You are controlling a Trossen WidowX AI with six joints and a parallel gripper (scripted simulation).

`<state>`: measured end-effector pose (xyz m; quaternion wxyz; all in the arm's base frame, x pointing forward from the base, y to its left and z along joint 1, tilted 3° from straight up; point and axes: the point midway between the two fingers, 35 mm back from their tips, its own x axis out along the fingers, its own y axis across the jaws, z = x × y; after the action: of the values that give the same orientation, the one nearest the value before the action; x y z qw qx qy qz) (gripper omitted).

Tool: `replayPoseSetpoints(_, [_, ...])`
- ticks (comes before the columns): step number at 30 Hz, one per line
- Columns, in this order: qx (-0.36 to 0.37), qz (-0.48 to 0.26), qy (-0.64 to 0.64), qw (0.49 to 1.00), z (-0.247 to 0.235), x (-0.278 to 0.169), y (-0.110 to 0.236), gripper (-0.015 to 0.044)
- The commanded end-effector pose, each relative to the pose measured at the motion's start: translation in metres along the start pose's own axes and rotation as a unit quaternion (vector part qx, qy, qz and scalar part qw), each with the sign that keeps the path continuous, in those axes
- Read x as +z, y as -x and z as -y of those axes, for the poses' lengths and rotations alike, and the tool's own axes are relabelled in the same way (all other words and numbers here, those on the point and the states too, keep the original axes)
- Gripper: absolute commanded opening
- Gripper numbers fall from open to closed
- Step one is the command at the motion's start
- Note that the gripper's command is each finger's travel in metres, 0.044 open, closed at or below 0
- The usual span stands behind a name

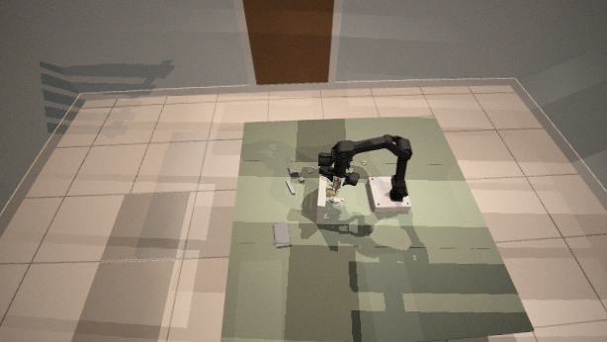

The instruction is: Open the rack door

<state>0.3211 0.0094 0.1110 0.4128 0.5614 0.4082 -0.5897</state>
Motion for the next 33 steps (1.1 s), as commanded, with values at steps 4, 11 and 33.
replayPoseSetpoints(4, [0.004,-0.001,0.125,0.992,-0.002,-0.001,-0.0011,0.0284])
replayPoseSetpoints(11, [0.004,-0.001,0.295,0.956,-0.002,-0.001,-0.0011,0.0284])
replayPoseSetpoints(33, [0.004,0.002,0.747,0.665,-0.002,-0.001,-0.001,0.0284])
